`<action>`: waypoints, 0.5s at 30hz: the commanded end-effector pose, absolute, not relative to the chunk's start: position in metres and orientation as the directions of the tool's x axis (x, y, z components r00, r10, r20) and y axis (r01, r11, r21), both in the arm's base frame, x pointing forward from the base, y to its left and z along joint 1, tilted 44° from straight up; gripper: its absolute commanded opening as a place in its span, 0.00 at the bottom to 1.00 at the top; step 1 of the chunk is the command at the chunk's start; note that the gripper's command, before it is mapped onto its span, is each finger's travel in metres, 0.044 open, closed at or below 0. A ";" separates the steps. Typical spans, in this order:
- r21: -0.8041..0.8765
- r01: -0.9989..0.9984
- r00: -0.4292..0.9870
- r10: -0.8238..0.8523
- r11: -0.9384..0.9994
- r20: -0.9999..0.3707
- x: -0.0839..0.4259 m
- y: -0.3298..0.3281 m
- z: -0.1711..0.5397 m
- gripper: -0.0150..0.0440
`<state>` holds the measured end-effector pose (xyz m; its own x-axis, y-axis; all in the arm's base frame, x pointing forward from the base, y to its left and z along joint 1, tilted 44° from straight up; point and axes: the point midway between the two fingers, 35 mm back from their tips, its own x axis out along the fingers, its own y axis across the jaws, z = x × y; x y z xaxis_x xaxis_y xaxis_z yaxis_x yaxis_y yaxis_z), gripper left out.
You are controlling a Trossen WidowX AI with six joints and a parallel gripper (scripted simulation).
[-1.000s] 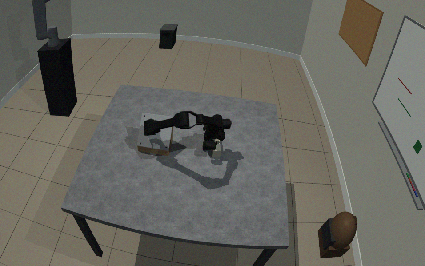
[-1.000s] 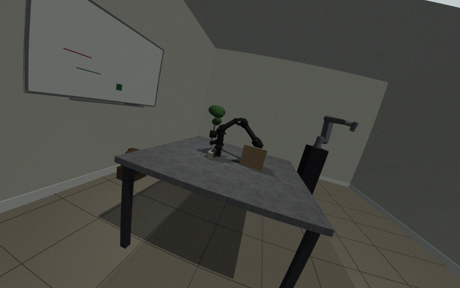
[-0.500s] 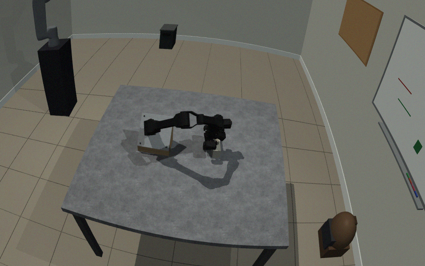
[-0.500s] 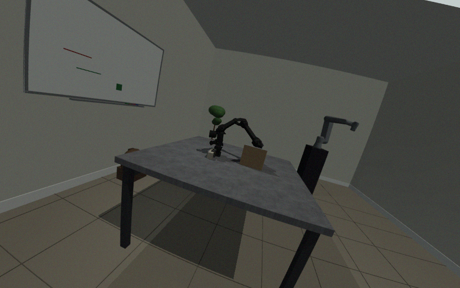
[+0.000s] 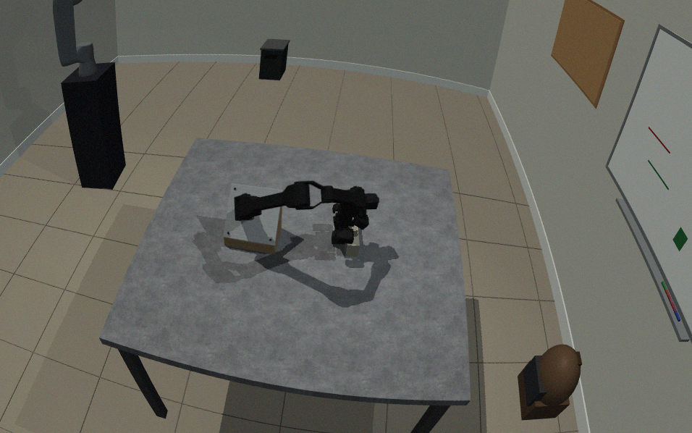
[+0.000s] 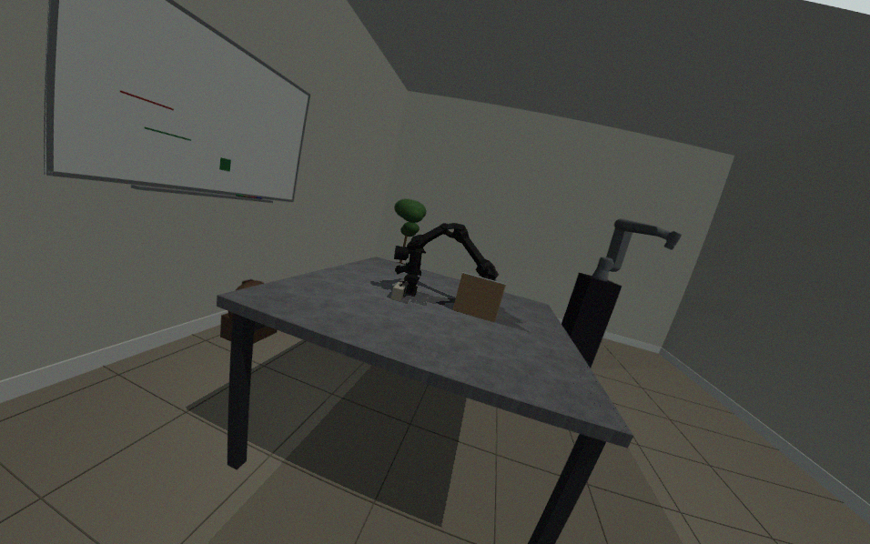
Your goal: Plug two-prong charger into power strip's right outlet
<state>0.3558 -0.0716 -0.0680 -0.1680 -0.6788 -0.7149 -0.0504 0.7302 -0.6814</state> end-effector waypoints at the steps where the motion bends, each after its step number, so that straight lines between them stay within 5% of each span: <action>1: -0.682 -0.025 -0.138 -0.678 0.731 -0.722 0.369 -0.071 -0.066 0.25; 15: -0.682 -0.025 -0.137 -0.678 0.731 -0.722 0.370 -0.071 -0.066 0.25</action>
<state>0.3569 -0.0717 -0.0679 -0.1723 -0.6792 -0.7134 -0.0544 0.7297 -0.6816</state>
